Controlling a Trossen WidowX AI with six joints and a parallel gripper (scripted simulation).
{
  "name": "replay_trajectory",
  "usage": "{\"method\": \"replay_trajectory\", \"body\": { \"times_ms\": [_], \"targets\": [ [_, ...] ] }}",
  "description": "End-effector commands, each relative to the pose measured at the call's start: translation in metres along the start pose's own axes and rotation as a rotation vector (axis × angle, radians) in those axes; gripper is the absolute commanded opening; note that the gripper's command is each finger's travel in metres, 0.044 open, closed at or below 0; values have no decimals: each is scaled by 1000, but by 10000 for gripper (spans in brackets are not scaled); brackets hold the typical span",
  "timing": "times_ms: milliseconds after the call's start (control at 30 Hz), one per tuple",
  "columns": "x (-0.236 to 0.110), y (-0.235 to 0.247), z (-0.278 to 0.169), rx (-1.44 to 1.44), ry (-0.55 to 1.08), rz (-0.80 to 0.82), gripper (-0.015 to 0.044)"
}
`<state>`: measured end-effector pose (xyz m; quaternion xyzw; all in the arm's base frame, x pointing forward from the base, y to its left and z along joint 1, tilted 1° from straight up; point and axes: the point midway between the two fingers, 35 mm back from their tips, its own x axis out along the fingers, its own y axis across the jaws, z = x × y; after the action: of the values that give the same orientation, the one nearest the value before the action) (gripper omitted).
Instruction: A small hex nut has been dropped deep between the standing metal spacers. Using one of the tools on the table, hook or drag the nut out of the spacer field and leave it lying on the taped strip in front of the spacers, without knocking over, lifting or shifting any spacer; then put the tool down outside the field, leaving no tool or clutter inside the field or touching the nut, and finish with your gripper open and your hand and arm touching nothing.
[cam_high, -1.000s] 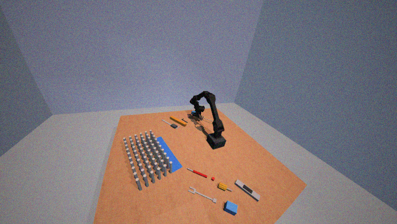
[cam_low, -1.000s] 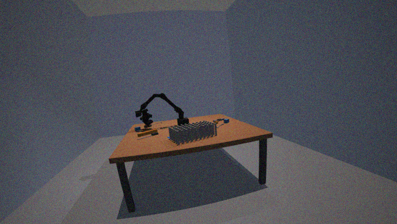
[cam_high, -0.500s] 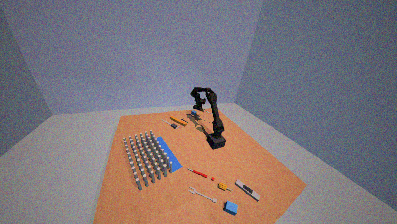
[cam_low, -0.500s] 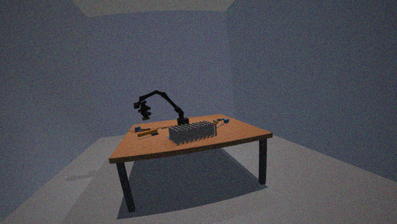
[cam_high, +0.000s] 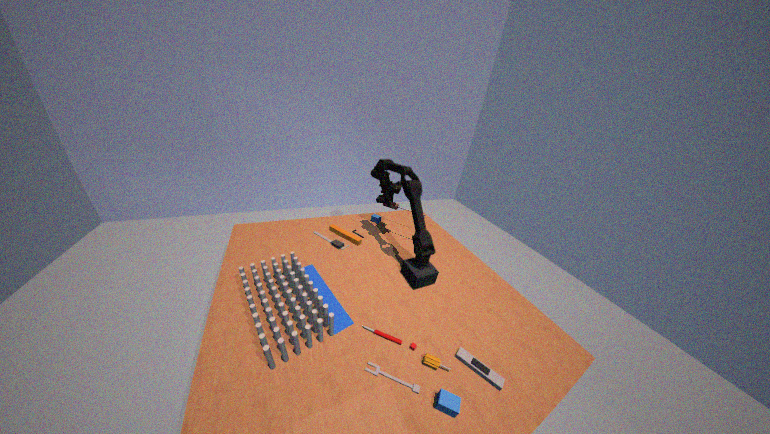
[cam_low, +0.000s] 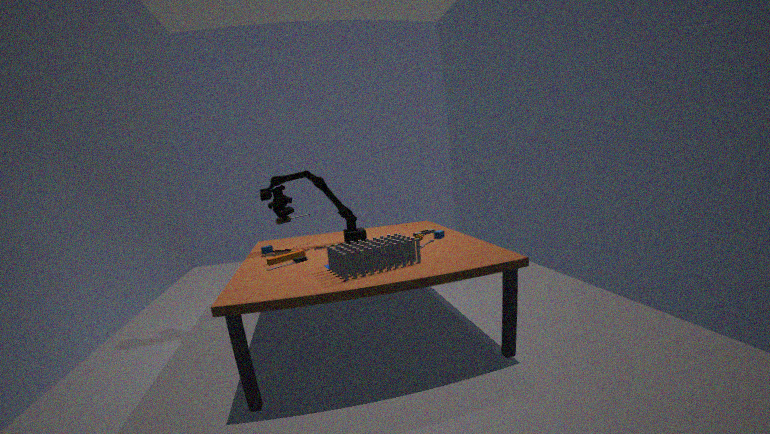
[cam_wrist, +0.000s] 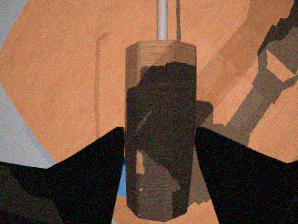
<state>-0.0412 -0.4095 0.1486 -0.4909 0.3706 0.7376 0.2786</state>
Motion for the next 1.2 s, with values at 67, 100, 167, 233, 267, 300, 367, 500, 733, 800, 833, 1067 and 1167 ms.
{"method": "replay_trajectory", "body": {
  "times_ms": [67, 100, 167, 233, 267, 300, 367, 500, 733, 800, 833, 1067, 1167],
  "targets": [
    [-13, -20, -7, -175, 37, -11, 0],
    [-14, -24, -8, -209, 43, -13, 0],
    [-18, -32, -10, -276, 56, -17, 0],
    [-21, -39, -13, -342, 70, -19, 0],
    [-23, -43, -14, -376, 76, -21, 0],
    [-24, -47, -15, -409, 83, -22, 0],
    [-27, -55, -17, -477, 96, -23, 0],
    [-34, -70, -20, -611, 124, -25, 0],
    [-44, -98, -24, -846, 173, -24, 0],
    [-47, -105, -24, -914, 187, -23, 0],
    [-48, -109, -25, -948, 194, -22, 0],
    [-58, -137, -25, -1183, 245, -11, 0],
    [-61, -149, -25, -1285, 267, -5, 0]
  ]
}}
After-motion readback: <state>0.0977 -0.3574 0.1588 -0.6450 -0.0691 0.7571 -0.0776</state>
